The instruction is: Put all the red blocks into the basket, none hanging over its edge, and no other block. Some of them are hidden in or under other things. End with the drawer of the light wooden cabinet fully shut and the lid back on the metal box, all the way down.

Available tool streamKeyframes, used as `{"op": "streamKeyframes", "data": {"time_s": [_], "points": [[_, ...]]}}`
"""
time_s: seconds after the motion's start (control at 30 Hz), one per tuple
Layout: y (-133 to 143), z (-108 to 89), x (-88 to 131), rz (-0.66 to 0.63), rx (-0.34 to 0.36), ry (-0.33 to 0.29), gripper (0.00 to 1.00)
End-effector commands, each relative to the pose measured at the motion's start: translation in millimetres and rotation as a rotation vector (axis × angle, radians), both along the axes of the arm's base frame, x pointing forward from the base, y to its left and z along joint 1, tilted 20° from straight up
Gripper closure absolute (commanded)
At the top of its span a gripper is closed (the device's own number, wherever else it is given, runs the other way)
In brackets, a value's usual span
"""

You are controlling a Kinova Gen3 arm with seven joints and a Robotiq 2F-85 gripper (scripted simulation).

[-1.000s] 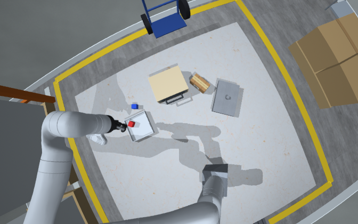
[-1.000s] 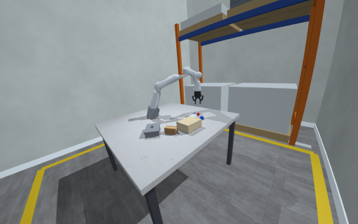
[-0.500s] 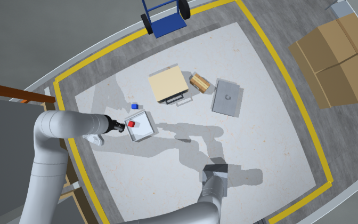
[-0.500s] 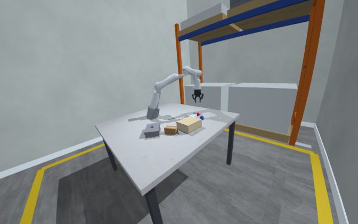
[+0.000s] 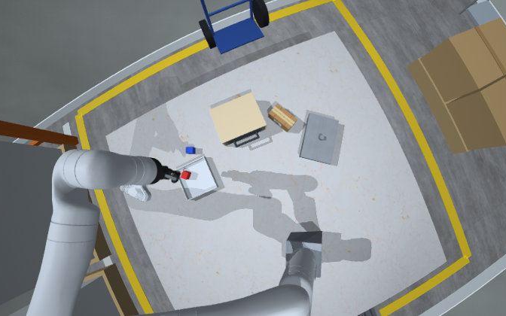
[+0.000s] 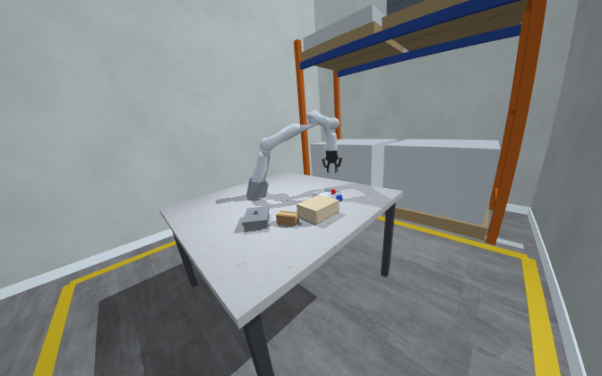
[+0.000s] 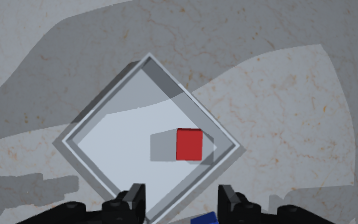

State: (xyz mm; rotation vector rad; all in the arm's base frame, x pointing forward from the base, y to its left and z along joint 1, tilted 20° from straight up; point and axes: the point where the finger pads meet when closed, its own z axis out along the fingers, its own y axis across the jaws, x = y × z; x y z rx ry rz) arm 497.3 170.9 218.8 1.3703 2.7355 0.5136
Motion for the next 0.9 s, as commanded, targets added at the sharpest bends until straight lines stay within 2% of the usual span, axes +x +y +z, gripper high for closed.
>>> {"op": "streamKeyframes", "data": {"time_s": [0.0,0.13,0.3,0.37,0.6,0.87], "points": [[-14,-3.6,4,0.002,-0.006,-0.001,0.47],[-43,-13.2,11,0.008,-0.02,0.0,0.47],[-95,-30.3,20,0.019,-0.041,0.004,0.47],[-95,-30.3,20,0.019,-0.041,0.004,0.47],[-193,-61.8,19,0.04,-0.064,0.015,0.47],[-302,-97.7,-9,0.065,-0.068,0.025,0.47]]}}
